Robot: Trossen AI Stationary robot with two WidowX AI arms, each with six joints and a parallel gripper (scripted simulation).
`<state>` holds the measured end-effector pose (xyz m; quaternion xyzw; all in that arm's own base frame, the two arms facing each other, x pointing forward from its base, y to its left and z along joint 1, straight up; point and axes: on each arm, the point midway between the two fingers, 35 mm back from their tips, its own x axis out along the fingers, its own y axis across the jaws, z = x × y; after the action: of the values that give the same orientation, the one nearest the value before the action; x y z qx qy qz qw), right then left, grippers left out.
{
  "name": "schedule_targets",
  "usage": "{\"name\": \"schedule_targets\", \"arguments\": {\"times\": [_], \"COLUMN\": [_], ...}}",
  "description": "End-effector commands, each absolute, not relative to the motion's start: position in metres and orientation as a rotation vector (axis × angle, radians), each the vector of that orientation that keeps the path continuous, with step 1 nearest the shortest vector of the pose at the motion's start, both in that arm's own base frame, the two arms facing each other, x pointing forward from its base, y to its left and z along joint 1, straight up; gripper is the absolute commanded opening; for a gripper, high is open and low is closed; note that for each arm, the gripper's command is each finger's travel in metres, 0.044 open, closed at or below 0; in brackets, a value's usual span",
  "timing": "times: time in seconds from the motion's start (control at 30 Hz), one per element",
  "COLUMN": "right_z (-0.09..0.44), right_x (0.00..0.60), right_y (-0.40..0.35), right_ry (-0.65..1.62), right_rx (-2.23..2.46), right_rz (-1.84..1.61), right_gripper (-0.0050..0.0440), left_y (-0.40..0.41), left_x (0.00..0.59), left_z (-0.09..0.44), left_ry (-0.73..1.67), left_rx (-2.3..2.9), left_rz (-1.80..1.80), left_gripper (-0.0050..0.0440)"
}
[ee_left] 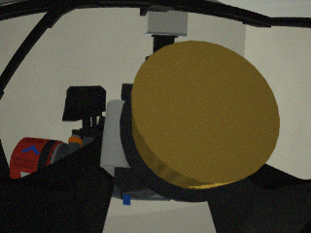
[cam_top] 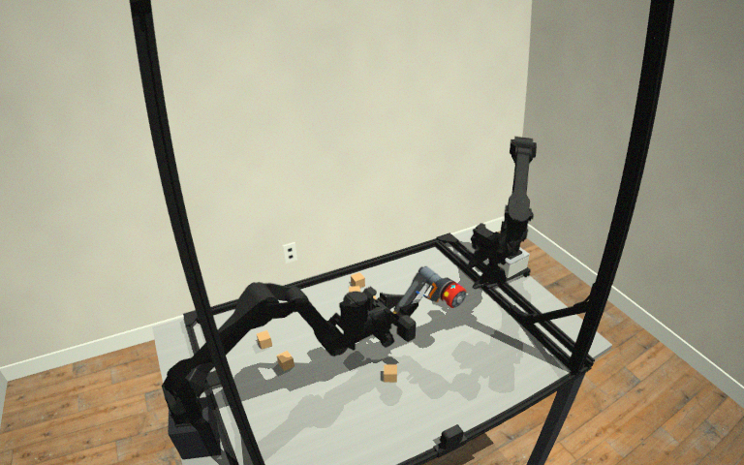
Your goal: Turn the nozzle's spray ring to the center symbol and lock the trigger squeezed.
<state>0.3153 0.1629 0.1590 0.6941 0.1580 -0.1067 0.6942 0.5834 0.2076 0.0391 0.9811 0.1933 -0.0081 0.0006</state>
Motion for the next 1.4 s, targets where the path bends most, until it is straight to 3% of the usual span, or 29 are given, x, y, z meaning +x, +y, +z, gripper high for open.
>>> {"name": "schedule_targets", "arguments": {"times": [0.0, 0.4, 1.37], "right_z": [0.149, 0.111, 0.124], "right_x": [0.312, 0.306, 0.338], "right_y": [0.161, 0.158, 0.164], "right_ry": [0.321, 0.253, 0.142], "right_rx": [1.546, 1.477, 1.553], "right_rz": [-0.207, -0.134, -0.006], "right_gripper": [0.0400, 0.0400, 0.0400], "left_y": [0.209, 0.209, 0.209], "left_x": [0.584, 0.584, 0.584], "left_z": [0.044, 0.044, 0.044], "left_ry": [0.611, 0.611, 0.611], "left_rx": [3.082, 3.082, 3.082], "left_rz": [0.000, 0.000, 0.000], "left_gripper": [0.0000, 0.0000, 0.0000]}}
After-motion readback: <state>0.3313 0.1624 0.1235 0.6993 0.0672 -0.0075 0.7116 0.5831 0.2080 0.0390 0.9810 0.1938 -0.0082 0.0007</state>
